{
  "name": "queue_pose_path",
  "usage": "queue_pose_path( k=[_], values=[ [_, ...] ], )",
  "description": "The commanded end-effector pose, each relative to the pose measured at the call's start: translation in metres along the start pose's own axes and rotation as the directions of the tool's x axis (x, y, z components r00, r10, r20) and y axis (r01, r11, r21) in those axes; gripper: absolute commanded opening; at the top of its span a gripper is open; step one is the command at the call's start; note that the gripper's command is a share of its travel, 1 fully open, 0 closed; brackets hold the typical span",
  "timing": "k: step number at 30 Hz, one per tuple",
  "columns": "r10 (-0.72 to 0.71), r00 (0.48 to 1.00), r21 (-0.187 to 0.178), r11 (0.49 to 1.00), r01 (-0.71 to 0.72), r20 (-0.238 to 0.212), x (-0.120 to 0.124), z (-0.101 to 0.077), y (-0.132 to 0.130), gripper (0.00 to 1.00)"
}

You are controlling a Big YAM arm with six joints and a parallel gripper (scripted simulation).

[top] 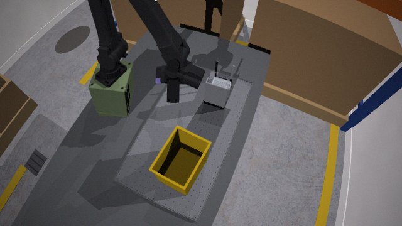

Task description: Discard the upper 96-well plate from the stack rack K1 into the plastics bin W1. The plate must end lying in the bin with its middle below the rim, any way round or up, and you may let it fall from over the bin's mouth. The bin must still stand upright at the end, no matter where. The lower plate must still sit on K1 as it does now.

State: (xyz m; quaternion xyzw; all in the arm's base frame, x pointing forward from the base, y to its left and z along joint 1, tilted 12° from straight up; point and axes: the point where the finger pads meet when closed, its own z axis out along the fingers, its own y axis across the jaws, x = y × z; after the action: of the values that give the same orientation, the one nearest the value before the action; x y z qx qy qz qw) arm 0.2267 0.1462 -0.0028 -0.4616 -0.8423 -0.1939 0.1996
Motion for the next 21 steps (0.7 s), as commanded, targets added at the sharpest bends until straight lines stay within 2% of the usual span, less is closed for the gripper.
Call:
queue_pose_path(
  k=[1,17,18,21],
  values=[
    [-0.003,1.0,-0.005,1.0,0.003,0.001,0.0,-0.001,0.002,1.0],
    [-0.003,1.0,-0.005,1.0,0.003,0.001,0.0,-0.001,0.002,1.0],
    [-0.059,0.998,0.0,0.998,0.059,0.012,0.001,-0.005,0.017,1.0],
    [-0.157,0.987,0.007,0.988,0.157,0.032,0.001,-0.009,0.028,1.0]
  ],
)
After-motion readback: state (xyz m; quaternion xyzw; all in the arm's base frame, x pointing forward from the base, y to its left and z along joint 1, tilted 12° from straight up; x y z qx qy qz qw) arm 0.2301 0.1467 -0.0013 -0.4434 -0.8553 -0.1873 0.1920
